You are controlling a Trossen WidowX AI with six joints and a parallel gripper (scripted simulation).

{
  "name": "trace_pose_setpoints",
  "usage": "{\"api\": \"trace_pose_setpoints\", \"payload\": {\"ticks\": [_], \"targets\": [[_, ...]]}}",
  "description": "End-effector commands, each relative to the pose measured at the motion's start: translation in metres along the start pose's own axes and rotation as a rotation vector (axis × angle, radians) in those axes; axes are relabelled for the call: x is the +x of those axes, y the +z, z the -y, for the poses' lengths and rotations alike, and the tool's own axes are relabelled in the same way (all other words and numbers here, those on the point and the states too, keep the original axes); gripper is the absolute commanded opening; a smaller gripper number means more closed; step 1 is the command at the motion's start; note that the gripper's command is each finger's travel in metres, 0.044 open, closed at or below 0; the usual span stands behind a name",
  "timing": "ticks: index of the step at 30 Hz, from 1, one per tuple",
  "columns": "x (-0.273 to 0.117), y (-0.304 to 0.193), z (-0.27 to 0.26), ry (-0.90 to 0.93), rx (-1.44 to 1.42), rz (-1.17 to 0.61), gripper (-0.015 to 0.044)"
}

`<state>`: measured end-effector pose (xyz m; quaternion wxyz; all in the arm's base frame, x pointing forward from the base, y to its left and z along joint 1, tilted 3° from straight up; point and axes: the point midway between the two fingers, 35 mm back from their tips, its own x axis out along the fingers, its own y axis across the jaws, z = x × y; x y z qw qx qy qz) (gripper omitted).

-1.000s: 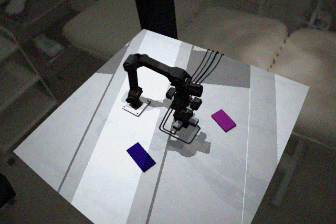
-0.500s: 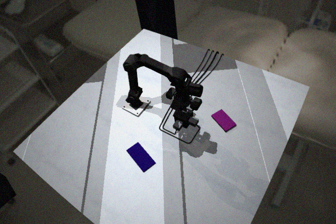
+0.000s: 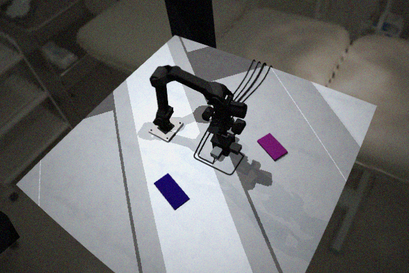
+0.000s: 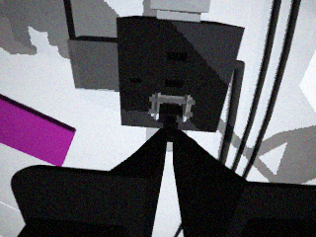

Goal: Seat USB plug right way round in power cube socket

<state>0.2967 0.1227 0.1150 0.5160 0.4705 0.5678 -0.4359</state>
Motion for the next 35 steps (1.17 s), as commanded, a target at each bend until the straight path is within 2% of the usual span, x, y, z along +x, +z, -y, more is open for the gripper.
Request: {"api": "trace_pose_setpoints", "payload": {"ticks": [1,2,6,35], "targets": [[0.002,0.000,0.001,-0.004,-0.006,0.000,0.0000],[0.002,0.000,0.001,-0.004,-0.006,0.000,0.0000],[0.000,0.000,0.000,0.000,0.000,0.000,0.0095],[-0.011,-0.001,0.000,0.000,0.000,0.000,0.0095]]}}
